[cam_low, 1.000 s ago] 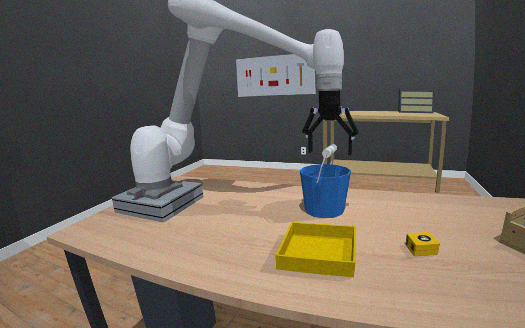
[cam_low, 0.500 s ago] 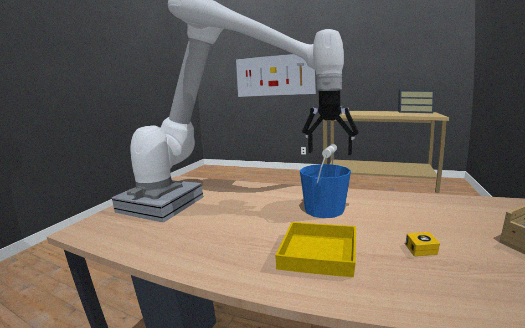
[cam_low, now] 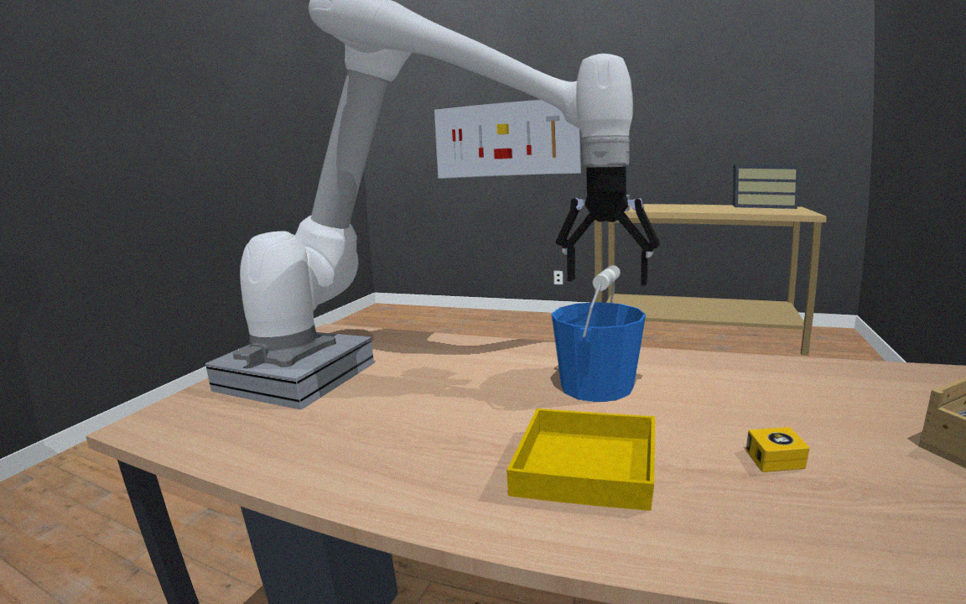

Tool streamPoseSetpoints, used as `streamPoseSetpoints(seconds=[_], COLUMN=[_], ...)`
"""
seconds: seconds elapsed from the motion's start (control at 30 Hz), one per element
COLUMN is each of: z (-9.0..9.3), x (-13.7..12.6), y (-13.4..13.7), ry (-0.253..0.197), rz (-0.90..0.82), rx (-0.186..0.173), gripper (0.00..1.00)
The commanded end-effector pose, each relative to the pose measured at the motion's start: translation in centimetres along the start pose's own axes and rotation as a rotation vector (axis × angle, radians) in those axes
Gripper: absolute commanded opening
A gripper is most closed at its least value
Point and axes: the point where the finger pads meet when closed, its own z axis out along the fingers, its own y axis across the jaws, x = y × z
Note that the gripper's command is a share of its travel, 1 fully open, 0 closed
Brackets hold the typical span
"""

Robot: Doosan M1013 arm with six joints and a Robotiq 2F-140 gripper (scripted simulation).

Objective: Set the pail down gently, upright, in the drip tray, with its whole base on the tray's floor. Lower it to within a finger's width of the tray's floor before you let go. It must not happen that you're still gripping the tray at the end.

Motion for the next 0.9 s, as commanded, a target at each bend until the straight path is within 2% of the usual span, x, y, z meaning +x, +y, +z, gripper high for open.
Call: streamPoseSetpoints(seconds=[0.0, 0.03, 0.87], z=[-0.1, -0.1, -0.1], x=[0.02, 0.02, 0.02], y=[0.04, 0.04, 0.04], ry=[0.001, 0.001, 0.001], rz=[0.0, 0.0, 0.0], rx=[-0.001, -0.001, -0.001], gripper=[1.0, 0.1, 0.1])
